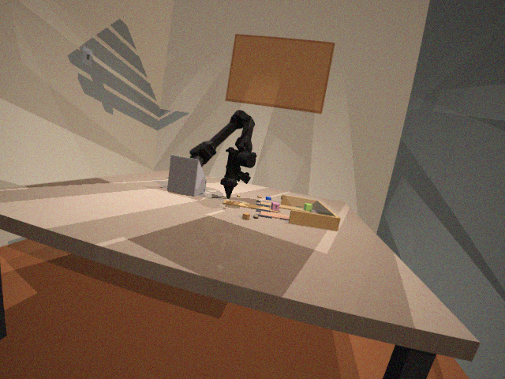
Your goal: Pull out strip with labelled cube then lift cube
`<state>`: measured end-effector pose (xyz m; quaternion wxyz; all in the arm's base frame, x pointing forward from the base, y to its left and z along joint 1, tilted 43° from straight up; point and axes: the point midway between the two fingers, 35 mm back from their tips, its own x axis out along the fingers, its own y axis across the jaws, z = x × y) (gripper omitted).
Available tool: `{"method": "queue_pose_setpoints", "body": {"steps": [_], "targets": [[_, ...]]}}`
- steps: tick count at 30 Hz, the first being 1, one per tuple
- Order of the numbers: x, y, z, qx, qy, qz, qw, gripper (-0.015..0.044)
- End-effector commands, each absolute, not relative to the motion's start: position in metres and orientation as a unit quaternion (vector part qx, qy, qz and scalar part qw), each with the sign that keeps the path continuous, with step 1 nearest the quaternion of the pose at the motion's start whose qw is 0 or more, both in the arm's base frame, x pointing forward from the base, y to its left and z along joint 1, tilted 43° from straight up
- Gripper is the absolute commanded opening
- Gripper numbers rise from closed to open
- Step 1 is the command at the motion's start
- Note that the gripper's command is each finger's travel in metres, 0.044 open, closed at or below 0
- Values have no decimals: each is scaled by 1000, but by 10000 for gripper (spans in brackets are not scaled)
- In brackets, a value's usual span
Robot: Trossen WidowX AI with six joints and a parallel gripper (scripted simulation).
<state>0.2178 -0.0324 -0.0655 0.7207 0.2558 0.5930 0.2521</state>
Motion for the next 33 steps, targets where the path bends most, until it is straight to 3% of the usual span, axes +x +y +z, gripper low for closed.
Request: {"method": "queue_pose_setpoints", "body": {"steps": [1,4,21,33], "targets": [[219,-51,-48,250,592,251,724,0],[219,-51,-48,250,592,251,724,0],[279,-58,-36,181,565,304,745,440],[316,-64,-25,181,564,304,746,440]]}}
